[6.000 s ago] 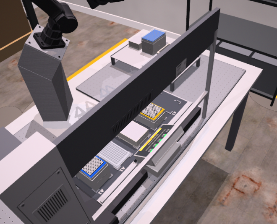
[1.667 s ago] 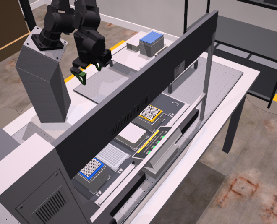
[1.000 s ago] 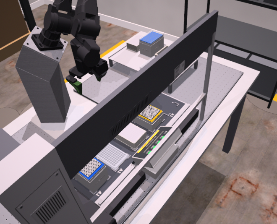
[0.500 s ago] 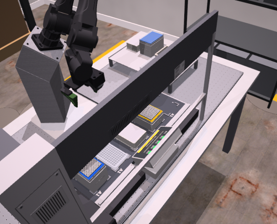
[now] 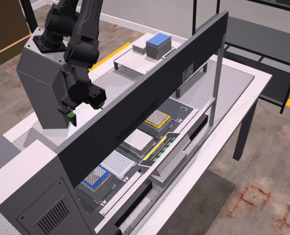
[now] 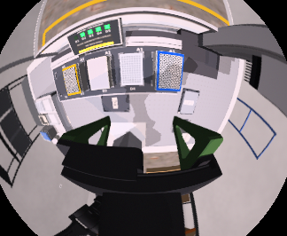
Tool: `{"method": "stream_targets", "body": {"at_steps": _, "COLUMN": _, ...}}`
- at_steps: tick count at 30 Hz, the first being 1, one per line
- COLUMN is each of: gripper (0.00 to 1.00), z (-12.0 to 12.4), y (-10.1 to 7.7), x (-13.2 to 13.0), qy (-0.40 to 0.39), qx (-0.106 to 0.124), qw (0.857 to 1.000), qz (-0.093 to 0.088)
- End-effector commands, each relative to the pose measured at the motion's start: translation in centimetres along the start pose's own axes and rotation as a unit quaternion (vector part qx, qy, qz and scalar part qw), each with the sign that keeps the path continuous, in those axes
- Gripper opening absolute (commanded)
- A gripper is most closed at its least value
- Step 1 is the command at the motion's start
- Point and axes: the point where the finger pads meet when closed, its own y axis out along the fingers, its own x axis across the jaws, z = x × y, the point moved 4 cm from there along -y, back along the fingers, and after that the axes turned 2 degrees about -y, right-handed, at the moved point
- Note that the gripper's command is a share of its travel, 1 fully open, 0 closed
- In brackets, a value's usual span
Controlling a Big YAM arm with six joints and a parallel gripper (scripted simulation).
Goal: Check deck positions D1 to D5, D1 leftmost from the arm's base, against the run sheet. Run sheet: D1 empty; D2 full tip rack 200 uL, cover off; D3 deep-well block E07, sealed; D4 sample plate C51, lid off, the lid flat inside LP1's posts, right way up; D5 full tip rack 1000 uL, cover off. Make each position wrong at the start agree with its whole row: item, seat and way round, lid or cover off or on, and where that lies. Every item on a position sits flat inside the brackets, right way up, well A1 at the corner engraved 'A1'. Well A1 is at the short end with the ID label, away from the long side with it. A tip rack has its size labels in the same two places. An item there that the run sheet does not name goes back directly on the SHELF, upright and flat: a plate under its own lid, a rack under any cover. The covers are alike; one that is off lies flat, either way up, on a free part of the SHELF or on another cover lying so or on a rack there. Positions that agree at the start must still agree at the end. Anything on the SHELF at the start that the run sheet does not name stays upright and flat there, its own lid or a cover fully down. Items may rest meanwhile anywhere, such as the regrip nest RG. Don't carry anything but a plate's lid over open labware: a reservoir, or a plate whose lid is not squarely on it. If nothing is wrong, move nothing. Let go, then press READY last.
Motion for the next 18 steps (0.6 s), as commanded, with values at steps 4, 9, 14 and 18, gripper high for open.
{"method": "stream_targets", "body": {"at_steps": 4, "gripper": 1.0, "z": -2.3, "y": -0.7, "x": -3.5, "qy": -0.01, "qx": -0.006, "qw": 1.0, "qz": 0.006}}
{"method": "stream_targets", "body": {"at_steps": 9, "gripper": 1.0, "z": -3.1, "y": -0.6, "x": -4.6, "qy": -0.012, "qx": -0.006, "qw": 1.0, "qz": 0.005}}
{"method": "stream_targets", "body": {"at_steps": 14, "gripper": 1.0, "z": -4.4, "y": -0.8, "x": -7.0, "qy": -0.01, "qx": -0.007, "qw": 1.0, "qz": 0.007}}
{"method": "stream_targets", "body": {"at_steps": 18, "gripper": 1.0, "z": -5.4, "y": -0.8, "x": -8.7, "qy": -0.01, "qx": -0.007, "qw": 1.0, "qz": 0.007}}
